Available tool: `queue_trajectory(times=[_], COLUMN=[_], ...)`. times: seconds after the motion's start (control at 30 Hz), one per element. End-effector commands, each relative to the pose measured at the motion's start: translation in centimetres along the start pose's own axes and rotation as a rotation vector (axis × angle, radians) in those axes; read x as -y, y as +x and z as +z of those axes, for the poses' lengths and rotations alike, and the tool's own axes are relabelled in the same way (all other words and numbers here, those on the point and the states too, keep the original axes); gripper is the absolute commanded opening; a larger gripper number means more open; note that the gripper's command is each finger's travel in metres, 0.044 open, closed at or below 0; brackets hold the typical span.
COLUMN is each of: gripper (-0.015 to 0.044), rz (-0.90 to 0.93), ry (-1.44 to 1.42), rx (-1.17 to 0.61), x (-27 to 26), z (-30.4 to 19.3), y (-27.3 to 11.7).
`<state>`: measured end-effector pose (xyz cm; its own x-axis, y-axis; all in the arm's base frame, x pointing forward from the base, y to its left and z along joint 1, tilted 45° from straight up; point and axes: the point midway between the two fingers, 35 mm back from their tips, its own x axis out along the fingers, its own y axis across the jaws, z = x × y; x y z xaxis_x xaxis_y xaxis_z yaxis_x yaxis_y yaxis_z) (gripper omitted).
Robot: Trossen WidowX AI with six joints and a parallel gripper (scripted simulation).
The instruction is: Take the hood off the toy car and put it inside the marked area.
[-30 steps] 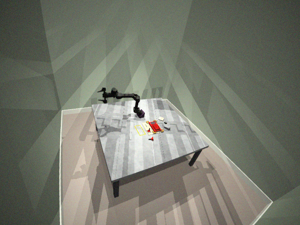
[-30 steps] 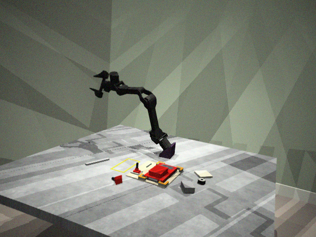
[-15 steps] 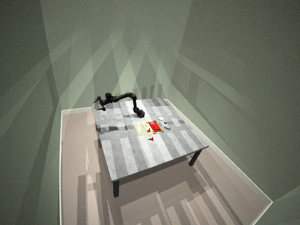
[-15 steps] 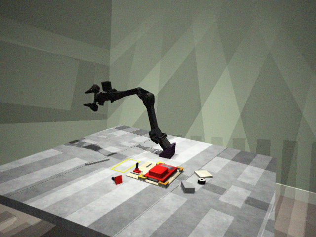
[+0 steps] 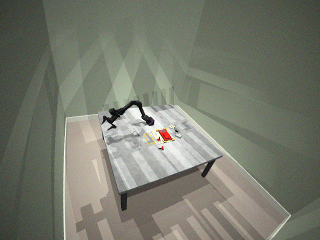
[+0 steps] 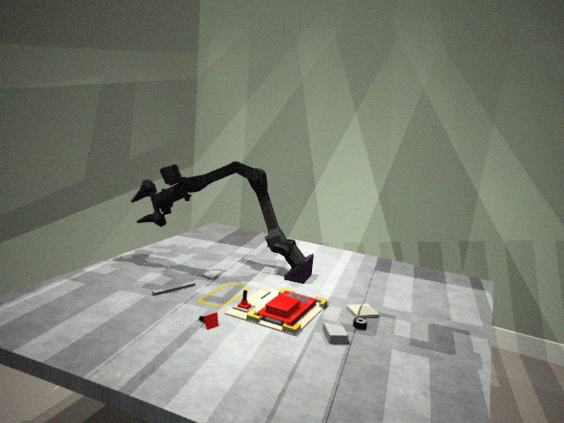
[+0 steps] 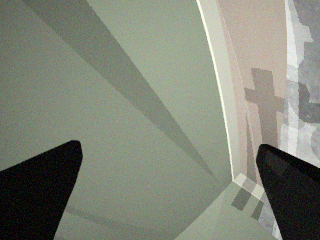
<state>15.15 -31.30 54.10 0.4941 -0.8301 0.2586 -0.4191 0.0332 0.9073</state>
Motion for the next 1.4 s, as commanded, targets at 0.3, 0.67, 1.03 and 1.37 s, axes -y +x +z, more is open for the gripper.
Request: queue_trajectory(times=[0.3,0.67,1.03,1.37], gripper=[0.044,0.044,0.044,0.044], rz=[-0.331,-0.578,-0.794,-1.02], ry=[-0.144,-0.25,-0.447,-0.777], rx=[-0.139,-0.29,-0.439,-0.618], x=[12.1,21.6,30.6,39.5], z=[-6.9,-14.1,-19.7,-24.3], y=[3.5,1.8,-2.7,-10.1])
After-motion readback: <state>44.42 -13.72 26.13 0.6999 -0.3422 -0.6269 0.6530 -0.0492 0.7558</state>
